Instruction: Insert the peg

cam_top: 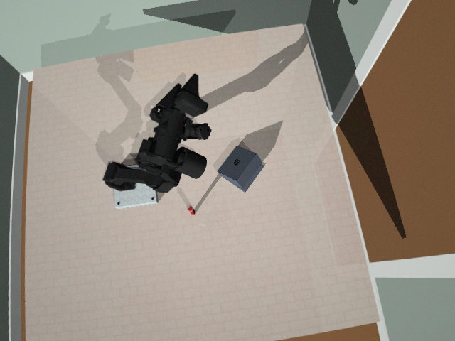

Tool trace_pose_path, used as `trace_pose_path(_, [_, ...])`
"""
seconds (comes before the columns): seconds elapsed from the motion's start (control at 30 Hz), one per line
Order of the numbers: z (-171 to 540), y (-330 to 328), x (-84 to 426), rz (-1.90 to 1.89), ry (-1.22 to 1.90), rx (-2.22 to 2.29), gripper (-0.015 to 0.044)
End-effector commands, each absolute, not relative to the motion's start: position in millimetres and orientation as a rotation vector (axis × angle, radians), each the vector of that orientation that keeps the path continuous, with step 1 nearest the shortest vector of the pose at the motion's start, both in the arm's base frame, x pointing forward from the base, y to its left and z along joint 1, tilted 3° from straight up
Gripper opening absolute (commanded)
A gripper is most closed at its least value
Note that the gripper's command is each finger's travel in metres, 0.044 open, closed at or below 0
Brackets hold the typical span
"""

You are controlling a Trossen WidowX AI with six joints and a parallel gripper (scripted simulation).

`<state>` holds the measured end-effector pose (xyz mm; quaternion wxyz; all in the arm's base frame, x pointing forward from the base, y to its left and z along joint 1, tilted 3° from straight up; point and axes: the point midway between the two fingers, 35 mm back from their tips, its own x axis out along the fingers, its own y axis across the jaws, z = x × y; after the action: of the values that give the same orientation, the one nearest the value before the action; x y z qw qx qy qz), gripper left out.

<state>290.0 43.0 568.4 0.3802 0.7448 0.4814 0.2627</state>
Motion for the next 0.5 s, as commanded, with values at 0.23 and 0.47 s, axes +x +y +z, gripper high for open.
trace_pose_path(0.23, [581.9, 26.6, 277.7, 0.679, 1.083, 1.914, 0.044])
trace_pose_path(0.47, [594.0, 14.5, 271.9, 0.68, 0.988, 1.995, 0.044])
